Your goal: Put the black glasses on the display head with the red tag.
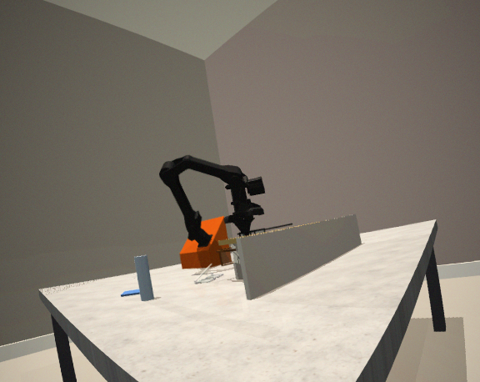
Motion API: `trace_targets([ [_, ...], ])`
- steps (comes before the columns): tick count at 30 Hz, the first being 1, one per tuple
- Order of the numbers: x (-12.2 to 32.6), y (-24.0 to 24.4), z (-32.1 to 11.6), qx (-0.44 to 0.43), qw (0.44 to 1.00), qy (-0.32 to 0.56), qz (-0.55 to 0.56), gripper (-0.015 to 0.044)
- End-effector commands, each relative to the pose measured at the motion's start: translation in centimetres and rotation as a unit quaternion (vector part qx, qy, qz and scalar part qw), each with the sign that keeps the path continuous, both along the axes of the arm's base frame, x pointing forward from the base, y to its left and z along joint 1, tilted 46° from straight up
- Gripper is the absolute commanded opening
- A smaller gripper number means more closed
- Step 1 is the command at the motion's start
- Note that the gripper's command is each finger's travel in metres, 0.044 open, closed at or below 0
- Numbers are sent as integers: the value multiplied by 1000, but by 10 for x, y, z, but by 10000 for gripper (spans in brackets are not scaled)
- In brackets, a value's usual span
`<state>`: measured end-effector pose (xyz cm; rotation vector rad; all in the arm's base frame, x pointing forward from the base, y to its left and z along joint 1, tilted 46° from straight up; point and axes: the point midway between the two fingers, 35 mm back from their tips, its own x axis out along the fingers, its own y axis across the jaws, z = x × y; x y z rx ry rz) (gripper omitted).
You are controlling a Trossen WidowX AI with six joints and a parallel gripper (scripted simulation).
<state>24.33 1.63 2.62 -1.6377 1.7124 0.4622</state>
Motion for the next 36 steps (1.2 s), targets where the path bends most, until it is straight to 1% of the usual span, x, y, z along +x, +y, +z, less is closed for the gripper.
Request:
trace_targets([
  [1,-1,-4,-4,-3,1000,4,2,0],
  [36,1,-23,-21,-4,1000,4,2,0],
])
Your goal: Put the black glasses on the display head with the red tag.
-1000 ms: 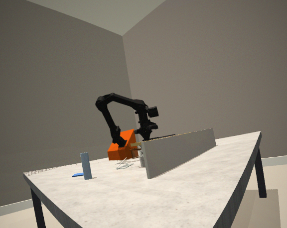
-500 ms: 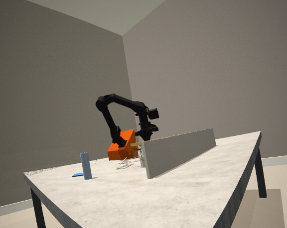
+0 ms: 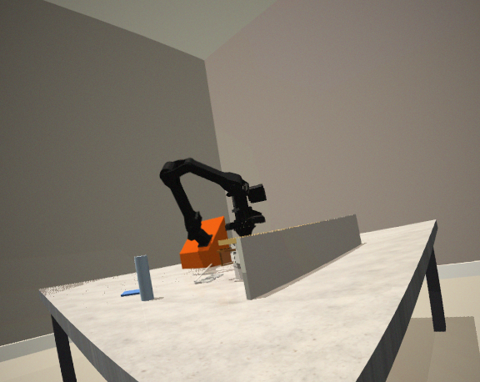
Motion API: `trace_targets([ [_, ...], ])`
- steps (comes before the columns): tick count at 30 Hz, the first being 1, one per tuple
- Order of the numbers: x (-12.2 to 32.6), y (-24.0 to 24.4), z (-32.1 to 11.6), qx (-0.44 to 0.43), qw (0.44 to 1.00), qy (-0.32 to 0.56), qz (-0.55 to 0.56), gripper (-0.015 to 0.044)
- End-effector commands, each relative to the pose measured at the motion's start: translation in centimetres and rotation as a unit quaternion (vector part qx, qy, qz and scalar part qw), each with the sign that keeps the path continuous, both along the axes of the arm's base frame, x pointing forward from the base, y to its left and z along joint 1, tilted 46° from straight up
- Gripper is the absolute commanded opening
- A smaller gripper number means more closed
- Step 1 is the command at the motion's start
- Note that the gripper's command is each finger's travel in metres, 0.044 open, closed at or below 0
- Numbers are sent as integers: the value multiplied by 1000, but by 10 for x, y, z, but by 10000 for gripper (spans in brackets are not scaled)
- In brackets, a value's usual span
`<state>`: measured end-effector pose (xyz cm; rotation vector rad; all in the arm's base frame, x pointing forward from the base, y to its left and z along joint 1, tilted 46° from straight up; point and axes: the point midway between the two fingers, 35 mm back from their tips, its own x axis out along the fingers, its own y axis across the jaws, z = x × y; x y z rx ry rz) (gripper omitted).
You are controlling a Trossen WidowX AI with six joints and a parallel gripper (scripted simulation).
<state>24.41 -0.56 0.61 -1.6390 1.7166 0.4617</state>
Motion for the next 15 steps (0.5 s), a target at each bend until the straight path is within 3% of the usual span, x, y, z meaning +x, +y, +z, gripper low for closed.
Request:
trace_targets([
  [1,1,-2,0,-2,1000,3,2,0],
  [15,19,-5,3,1,1000,-1,5,0],
])
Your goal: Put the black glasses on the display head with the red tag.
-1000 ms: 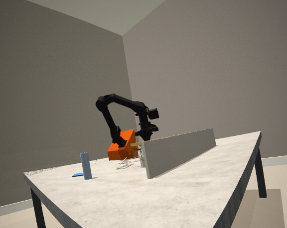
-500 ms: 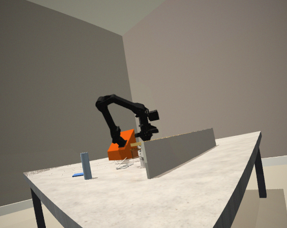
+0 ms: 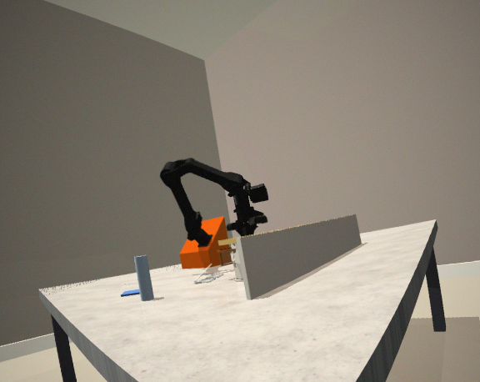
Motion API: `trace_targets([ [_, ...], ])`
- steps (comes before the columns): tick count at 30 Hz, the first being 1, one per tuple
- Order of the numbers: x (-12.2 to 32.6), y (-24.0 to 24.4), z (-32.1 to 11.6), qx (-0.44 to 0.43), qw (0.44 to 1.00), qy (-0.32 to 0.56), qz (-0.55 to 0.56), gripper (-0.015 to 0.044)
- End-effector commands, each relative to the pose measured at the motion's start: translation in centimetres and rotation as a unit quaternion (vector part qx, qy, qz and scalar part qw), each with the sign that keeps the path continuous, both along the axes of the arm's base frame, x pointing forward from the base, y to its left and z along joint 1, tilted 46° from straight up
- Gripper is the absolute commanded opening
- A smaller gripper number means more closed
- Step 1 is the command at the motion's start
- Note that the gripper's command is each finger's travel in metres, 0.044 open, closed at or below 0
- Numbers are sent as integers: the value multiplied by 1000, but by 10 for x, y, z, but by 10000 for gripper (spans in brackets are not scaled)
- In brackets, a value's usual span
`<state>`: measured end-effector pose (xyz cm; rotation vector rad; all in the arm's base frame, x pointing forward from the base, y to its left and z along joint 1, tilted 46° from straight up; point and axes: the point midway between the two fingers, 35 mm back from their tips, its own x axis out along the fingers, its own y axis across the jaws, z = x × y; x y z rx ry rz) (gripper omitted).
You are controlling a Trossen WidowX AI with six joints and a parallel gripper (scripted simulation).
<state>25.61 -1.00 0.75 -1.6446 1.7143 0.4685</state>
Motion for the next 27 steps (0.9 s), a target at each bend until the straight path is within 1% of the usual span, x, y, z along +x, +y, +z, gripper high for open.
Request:
trace_targets([
  [1,8,-1,2,0,1000,-3,2,0],
  [27,42,-6,9,0,1000,-4,2,0],
])
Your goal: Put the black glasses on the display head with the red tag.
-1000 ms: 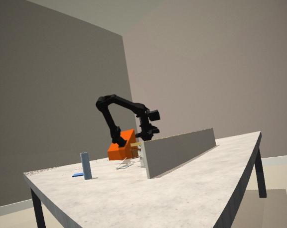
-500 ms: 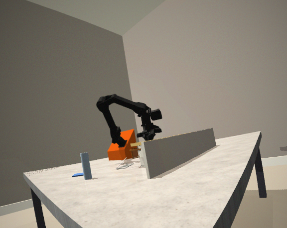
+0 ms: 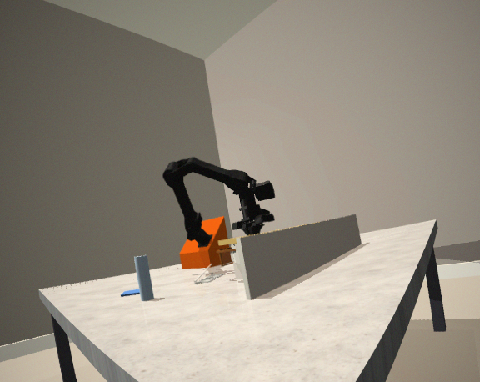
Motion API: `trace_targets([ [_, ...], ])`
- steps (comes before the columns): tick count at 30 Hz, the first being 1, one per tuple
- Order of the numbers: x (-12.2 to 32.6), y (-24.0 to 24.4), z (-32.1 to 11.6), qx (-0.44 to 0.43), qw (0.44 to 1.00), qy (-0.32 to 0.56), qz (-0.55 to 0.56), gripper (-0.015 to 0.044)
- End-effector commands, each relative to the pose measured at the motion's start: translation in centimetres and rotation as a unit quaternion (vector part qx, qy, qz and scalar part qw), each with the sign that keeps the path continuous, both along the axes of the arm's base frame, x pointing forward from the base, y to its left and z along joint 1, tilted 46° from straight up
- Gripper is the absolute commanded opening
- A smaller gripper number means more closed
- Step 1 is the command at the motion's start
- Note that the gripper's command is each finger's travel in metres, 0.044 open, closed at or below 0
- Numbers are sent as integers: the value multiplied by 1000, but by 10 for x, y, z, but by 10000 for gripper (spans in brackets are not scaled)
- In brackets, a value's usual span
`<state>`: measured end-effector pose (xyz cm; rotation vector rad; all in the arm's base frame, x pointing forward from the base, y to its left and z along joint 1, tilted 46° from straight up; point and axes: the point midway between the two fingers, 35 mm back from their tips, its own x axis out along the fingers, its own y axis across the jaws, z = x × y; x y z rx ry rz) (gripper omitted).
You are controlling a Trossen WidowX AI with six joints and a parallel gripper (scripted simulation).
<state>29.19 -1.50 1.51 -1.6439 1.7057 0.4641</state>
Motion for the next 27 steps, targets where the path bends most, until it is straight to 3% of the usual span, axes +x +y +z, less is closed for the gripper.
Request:
trace_targets([
  [1,8,-1,2,-1,1000,0,2,0],
  [27,43,-7,9,-2,1000,-1,2,0],
])
